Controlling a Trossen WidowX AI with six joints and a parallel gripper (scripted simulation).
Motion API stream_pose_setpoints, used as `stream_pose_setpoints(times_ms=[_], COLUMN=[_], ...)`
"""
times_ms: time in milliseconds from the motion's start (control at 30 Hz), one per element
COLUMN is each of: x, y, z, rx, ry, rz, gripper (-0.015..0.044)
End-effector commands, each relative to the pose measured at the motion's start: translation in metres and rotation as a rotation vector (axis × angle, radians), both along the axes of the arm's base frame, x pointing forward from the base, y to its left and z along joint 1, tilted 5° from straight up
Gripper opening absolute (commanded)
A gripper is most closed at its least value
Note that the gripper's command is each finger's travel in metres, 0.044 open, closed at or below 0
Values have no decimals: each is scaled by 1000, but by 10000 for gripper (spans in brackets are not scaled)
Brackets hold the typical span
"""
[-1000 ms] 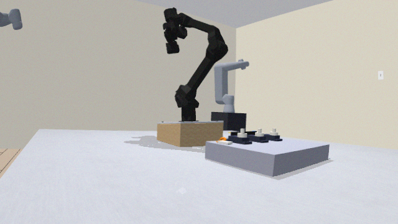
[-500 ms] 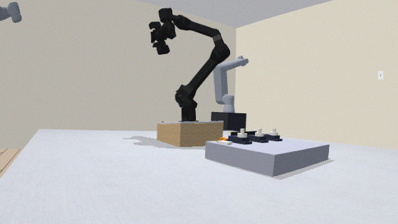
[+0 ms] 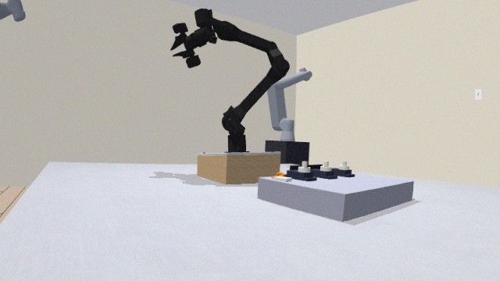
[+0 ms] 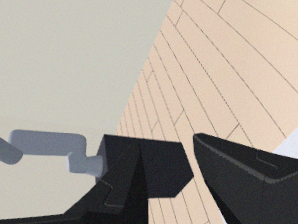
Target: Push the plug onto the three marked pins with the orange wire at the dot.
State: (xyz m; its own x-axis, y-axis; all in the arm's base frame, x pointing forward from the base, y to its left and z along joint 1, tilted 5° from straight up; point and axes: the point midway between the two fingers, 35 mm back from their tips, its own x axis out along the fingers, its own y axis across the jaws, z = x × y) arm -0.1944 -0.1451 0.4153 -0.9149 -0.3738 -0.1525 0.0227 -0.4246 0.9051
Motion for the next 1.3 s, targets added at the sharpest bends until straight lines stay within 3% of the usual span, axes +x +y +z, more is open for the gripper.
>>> stream_pose_setpoints(times_ms=[0, 533, 1267], x=[12, 94, 245], y=[-20, -99, -134], z=[-3, -17, -35], rx=[19, 139, 205], ry=[15, 152, 443], rz=[104, 601, 1227], gripper=[115, 115, 115])
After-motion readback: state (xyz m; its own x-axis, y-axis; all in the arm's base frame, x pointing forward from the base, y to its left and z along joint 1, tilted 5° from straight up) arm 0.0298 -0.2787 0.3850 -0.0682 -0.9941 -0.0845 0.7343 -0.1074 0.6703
